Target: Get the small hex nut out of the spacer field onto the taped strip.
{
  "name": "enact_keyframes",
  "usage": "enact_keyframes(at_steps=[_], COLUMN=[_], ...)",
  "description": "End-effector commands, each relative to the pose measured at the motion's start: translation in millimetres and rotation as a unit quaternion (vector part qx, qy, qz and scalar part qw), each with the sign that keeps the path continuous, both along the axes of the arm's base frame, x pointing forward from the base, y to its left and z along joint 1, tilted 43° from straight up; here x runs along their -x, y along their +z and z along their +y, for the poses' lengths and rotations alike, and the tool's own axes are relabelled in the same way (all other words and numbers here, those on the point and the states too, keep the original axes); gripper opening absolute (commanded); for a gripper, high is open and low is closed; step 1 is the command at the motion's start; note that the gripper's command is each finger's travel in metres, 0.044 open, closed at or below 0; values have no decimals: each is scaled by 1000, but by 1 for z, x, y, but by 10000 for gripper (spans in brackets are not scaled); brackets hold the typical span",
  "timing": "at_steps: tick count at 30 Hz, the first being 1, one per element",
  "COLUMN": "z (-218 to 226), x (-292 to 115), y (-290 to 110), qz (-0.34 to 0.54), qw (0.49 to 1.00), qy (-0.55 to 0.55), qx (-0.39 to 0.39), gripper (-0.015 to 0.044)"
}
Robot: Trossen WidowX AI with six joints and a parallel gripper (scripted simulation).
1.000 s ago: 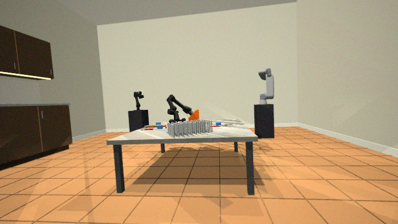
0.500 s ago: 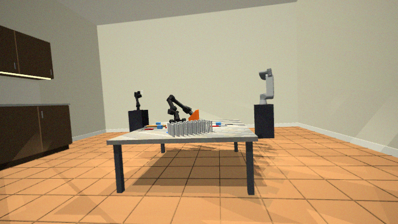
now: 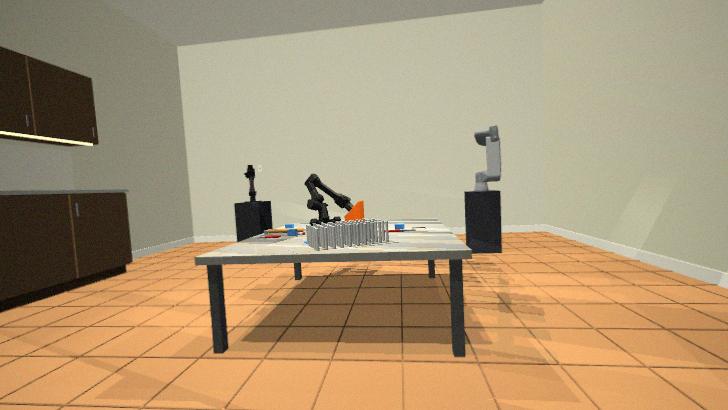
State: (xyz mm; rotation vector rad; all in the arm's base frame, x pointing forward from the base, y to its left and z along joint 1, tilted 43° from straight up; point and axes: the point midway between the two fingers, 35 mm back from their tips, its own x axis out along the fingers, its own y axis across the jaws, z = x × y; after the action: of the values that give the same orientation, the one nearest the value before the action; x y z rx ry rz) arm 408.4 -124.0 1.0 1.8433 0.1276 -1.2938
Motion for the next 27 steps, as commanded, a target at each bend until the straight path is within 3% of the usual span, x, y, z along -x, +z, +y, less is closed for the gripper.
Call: enact_keyframes(at_steps=[1, 27], z=[3, 10], x=[-7, -24], y=[4, -3], qz=[-7, -8], qw=[1000, 1000], qy=[2, 2], qx=[1, 1], gripper=[0, 0])
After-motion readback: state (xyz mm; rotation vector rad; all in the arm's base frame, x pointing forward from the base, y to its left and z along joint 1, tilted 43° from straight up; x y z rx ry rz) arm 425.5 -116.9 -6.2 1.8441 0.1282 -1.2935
